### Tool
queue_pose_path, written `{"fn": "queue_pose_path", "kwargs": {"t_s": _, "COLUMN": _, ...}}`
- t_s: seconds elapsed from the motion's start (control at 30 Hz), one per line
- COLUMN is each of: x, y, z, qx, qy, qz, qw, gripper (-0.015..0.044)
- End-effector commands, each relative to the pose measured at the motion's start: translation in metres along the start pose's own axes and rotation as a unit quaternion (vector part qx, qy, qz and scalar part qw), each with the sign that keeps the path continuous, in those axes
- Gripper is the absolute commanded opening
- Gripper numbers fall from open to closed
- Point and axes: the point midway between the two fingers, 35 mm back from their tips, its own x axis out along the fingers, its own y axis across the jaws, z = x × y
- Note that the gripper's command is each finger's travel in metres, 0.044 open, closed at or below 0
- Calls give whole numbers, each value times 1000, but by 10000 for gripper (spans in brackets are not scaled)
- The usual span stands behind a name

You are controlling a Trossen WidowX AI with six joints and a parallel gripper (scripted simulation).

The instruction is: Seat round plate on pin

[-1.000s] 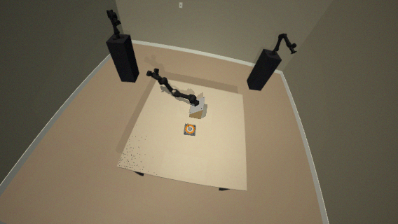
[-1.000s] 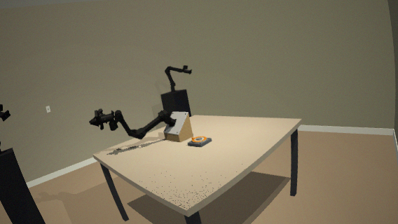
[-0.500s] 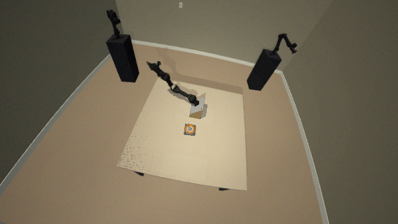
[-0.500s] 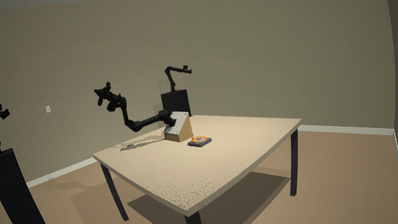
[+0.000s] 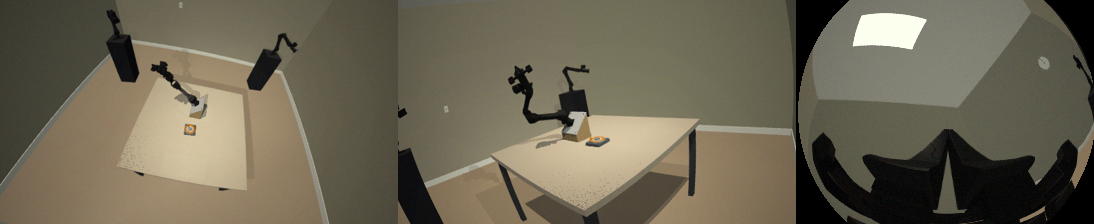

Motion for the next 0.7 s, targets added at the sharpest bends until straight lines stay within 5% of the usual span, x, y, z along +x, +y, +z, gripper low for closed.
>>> {"fn": "queue_pose_path", "kwargs": {"t_s": 0.0, "x": 4, "y": 67, "z": -37, "qx": 20, "qy": 65, "qz": 77, "qw": 995, "gripper": 0}}
{"fn": "queue_pose_path", "kwargs": {"t_s": 0.37, "x": -28, "y": 192, "z": -140, "qx": 11, "qy": 240, "qz": 218, "qw": 946, "gripper": 0}}
{"fn": "queue_pose_path", "kwargs": {"t_s": 0.67, "x": -108, "y": 271, "z": -240, "qx": 30, "qy": 444, "qz": 298, "qw": 844, "gripper": 0}}
